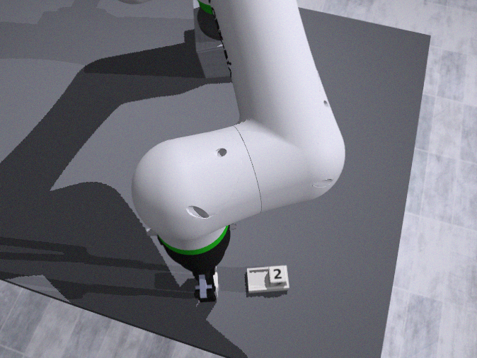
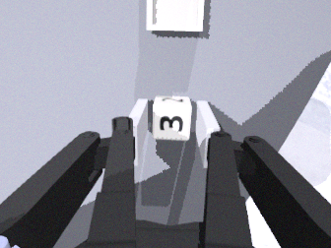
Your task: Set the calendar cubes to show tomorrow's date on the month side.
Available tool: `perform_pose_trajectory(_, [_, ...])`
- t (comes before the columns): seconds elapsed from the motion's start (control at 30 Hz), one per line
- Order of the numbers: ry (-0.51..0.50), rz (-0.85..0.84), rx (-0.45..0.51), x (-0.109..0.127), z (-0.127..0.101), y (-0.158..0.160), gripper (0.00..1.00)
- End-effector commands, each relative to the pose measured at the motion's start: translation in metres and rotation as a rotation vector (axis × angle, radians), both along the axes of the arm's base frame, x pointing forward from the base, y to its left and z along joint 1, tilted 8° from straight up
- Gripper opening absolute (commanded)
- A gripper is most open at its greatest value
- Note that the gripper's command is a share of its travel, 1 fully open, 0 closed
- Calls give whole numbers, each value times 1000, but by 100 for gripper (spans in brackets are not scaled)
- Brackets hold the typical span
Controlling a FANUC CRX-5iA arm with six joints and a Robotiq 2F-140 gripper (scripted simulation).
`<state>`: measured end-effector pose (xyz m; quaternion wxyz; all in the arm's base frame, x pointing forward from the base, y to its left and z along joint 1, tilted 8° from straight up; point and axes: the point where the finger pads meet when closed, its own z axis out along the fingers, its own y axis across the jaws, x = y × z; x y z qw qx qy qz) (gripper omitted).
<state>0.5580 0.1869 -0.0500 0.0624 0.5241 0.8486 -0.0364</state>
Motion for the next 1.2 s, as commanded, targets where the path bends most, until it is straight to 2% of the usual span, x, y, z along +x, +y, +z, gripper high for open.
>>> perform_pose_trajectory(0.0, [0, 0, 0, 0, 0, 0, 35])
perform_pose_trajectory(0.27, [0, 0, 0, 0, 0, 0, 35])
perform_pose_trajectory(0.3, [0, 0, 0, 0, 0, 0, 24])
perform_pose_trajectory(1.17, [0, 0, 0, 0, 0, 0, 24])
